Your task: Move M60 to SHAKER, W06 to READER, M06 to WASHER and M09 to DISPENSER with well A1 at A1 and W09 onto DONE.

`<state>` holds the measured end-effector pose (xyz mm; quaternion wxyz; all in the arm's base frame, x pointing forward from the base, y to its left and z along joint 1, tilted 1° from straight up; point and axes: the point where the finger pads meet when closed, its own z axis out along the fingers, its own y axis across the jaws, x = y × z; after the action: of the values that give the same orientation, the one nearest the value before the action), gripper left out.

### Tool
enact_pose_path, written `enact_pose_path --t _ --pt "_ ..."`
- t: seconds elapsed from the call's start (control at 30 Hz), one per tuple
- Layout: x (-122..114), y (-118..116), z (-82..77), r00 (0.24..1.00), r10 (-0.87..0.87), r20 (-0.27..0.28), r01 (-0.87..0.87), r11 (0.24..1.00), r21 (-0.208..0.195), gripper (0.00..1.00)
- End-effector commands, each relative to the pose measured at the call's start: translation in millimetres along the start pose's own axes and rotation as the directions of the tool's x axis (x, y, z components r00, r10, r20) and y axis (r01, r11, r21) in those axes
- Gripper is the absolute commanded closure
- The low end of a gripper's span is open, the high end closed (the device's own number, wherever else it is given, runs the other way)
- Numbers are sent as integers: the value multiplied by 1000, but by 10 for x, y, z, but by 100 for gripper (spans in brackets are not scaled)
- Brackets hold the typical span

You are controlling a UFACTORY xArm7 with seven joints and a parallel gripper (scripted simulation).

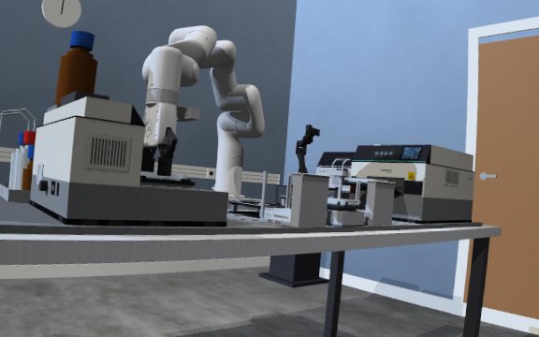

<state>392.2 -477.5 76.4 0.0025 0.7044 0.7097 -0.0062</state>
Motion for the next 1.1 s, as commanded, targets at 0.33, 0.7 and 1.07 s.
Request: enact_pose_path --t 0.33,0.7,1.07 --pt "-12 10 -24 1000 0 4 0 1000 -3 0" --pt "-11 10 -63 1000 0 4 0 1000 -3 0" --pt "-11 10 -210 1000 0 4 0 1000 -3 0"
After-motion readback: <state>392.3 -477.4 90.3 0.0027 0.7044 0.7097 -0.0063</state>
